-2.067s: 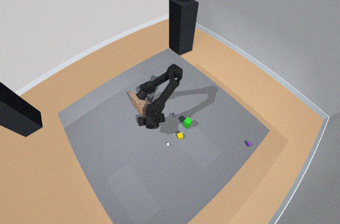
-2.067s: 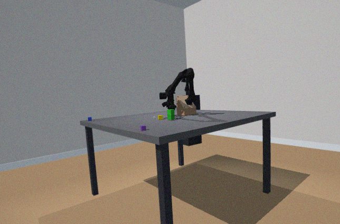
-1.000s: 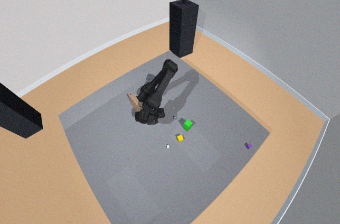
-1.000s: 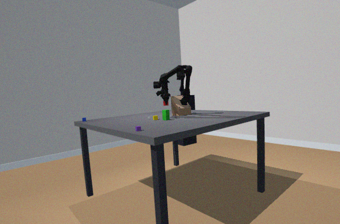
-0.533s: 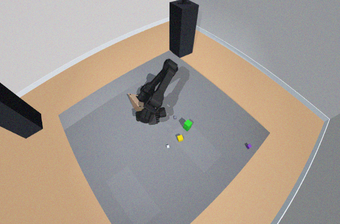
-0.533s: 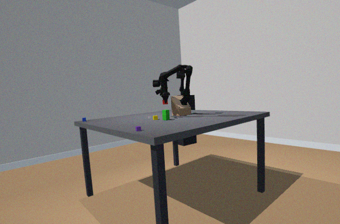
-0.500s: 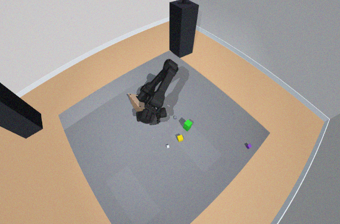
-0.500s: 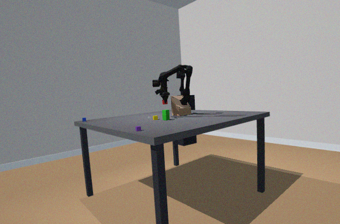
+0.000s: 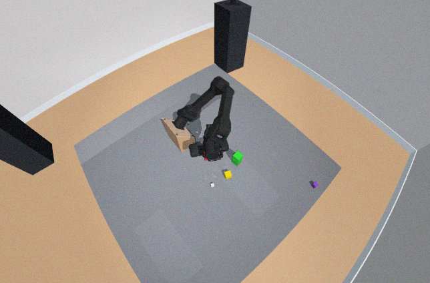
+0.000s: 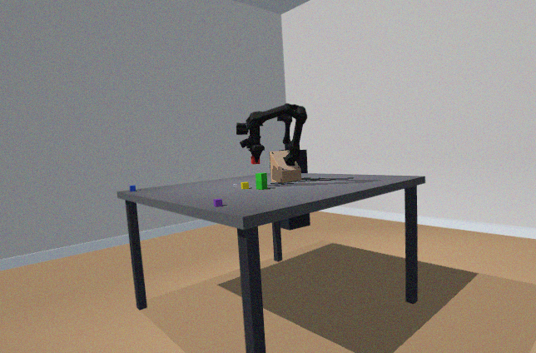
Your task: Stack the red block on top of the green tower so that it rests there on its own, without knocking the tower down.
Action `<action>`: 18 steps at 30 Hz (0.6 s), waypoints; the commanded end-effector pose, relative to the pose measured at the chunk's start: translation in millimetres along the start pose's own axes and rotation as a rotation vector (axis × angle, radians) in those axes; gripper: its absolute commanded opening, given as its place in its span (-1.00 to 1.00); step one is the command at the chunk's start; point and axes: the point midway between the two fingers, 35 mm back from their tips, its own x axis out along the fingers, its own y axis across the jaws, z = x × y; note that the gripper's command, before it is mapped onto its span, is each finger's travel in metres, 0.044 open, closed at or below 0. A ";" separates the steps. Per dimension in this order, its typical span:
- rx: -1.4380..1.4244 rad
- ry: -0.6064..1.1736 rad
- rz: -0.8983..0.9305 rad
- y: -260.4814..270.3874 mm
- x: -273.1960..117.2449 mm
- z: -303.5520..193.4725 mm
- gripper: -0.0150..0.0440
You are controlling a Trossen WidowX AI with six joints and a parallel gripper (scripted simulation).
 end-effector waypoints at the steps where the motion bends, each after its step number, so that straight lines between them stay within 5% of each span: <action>1: 0.002 -0.014 0.008 25.0 -4.8 8.2 -0.49; 18: 0.045 0.003 0.081 144.0 -8.6 17.9 -0.49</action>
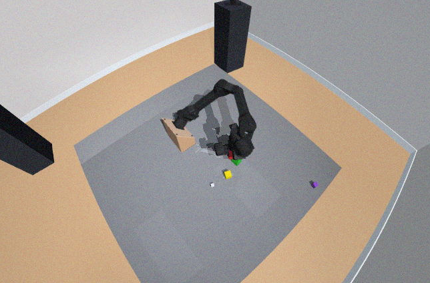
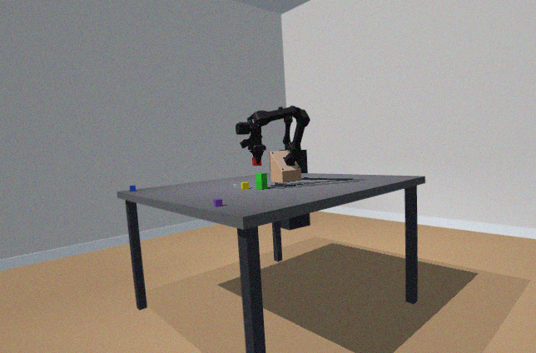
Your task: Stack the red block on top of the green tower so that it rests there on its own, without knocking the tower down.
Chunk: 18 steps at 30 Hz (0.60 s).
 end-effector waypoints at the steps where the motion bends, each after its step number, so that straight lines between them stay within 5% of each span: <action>1: 0.009 0.009 0.024 28.2 0.4 -4.9 -0.49; 18: 0.014 0.019 0.037 44.9 21.4 -10.2 -0.49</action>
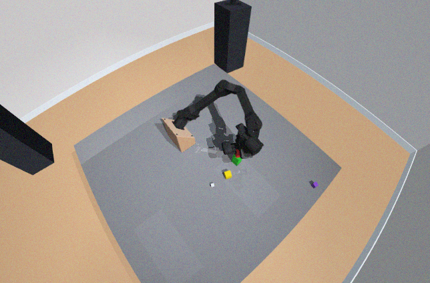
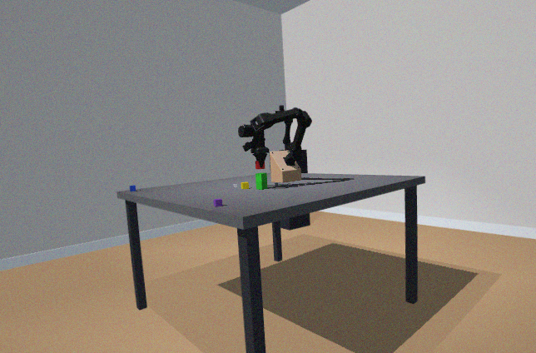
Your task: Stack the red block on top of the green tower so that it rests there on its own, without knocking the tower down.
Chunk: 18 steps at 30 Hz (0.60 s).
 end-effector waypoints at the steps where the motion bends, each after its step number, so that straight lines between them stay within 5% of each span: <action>1: 0.001 0.003 0.005 1.2 11.4 -1.8 -0.49; 18: 0.001 0.003 0.006 1.3 23.1 -2.3 -0.49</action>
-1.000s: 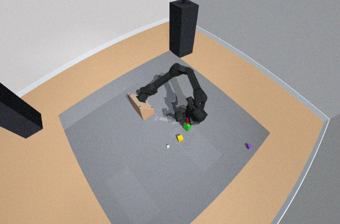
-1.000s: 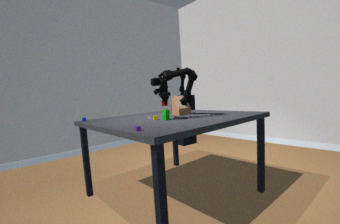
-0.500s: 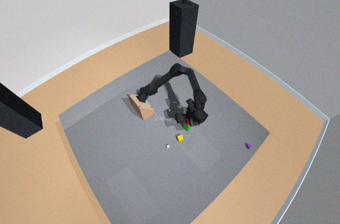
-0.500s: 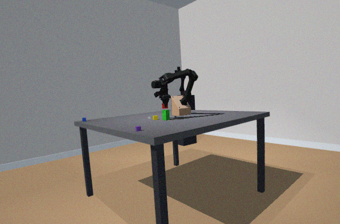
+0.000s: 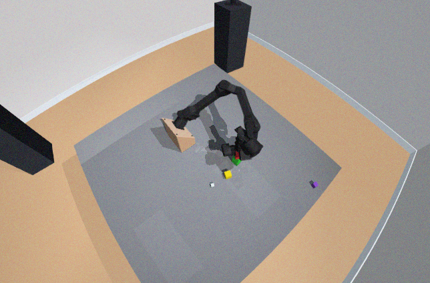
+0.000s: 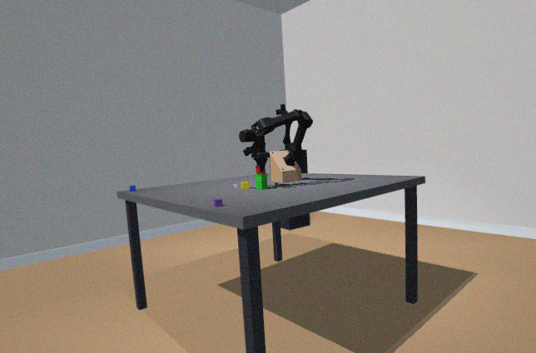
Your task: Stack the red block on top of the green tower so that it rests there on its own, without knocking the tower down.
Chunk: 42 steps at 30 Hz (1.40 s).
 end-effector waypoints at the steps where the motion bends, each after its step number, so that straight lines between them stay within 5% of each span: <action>1: 0.001 0.000 0.006 1.3 -0.3 -0.5 -0.49; 4: 0.001 0.000 0.006 1.2 -2.5 -0.5 -0.49; 21: 0.000 0.000 0.000 0.1 -0.2 0.0 1.00; 42: 0.000 0.000 0.000 0.1 -0.2 0.0 1.00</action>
